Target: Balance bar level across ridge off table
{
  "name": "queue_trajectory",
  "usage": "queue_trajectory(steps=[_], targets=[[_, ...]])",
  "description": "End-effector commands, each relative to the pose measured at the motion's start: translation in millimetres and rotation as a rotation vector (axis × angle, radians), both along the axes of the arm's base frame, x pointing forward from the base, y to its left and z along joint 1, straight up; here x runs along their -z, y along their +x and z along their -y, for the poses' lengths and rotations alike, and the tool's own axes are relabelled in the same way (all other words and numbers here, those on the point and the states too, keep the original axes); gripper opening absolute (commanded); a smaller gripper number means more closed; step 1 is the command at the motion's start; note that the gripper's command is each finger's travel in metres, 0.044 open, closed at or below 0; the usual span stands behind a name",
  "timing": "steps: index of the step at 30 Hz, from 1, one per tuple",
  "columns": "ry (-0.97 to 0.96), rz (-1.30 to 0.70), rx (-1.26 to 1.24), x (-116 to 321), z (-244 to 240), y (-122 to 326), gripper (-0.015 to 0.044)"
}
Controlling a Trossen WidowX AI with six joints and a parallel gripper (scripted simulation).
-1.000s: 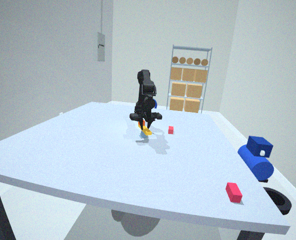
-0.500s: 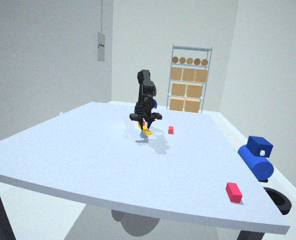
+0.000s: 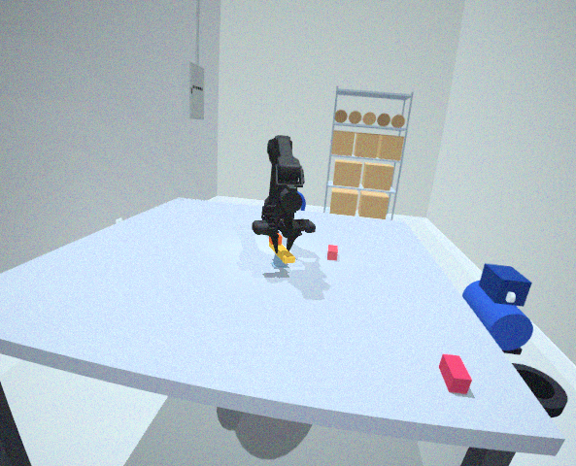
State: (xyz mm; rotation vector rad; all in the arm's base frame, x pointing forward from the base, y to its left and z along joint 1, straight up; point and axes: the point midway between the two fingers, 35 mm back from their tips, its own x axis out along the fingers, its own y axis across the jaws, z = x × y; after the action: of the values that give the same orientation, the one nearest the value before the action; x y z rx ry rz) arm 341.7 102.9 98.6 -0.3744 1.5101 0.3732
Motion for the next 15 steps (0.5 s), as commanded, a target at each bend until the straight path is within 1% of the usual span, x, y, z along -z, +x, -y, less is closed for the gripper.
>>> queue_trajectory(steps=[1,15], targets=[[0.003,0.002,0.004,0.2,-0.4,0.4,0.0000],[0.003,0.002,0.004,1.4,-0.4,0.4,0.0000]])
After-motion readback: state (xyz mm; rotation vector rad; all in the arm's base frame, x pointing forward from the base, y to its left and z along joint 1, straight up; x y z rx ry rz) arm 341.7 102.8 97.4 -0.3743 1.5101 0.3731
